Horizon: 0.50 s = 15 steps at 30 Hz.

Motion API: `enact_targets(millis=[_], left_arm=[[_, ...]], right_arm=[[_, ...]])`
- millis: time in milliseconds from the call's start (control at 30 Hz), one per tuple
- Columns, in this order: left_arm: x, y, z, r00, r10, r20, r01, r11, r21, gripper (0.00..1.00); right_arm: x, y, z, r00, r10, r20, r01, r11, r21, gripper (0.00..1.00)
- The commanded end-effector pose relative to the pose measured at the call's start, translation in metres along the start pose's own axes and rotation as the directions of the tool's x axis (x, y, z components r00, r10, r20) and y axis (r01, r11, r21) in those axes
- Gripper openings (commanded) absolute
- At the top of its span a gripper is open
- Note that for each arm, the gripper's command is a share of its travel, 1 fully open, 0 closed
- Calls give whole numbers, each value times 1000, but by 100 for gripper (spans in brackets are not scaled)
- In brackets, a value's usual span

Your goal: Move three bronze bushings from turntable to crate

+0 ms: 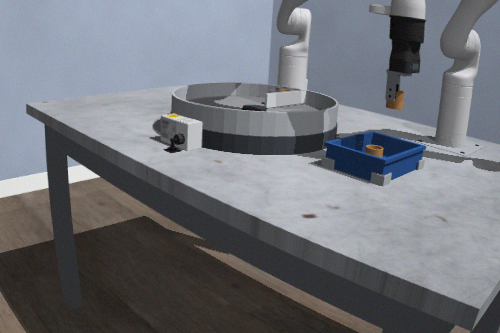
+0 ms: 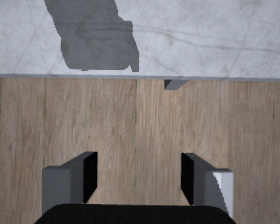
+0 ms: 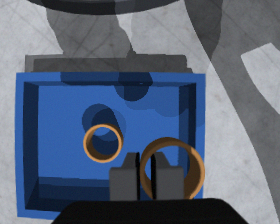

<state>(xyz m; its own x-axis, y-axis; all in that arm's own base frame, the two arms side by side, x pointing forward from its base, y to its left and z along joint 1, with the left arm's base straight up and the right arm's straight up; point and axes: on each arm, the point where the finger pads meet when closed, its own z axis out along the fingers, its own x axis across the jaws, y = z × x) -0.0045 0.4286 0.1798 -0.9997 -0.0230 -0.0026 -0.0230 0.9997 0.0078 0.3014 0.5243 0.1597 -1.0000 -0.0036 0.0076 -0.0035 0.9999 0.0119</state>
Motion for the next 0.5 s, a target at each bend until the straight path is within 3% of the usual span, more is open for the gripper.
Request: enact_targets(millis=[0, 333, 467], left_arm=[[3, -4, -1, 1000, 4, -3, -4, 1000, 8, 100], [3, -4, -1, 1000, 4, -3, -4, 1000, 8, 100], [3, -4, -1, 1000, 4, -3, -4, 1000, 8, 100]], right_arm=[[-6, -2, -2, 1000, 0, 9, 0, 1000, 1, 0], [-6, -2, -2, 1000, 0, 9, 0, 1000, 1, 0], [-5, -3, 5, 1000, -2, 8, 2, 1000, 4, 0]])
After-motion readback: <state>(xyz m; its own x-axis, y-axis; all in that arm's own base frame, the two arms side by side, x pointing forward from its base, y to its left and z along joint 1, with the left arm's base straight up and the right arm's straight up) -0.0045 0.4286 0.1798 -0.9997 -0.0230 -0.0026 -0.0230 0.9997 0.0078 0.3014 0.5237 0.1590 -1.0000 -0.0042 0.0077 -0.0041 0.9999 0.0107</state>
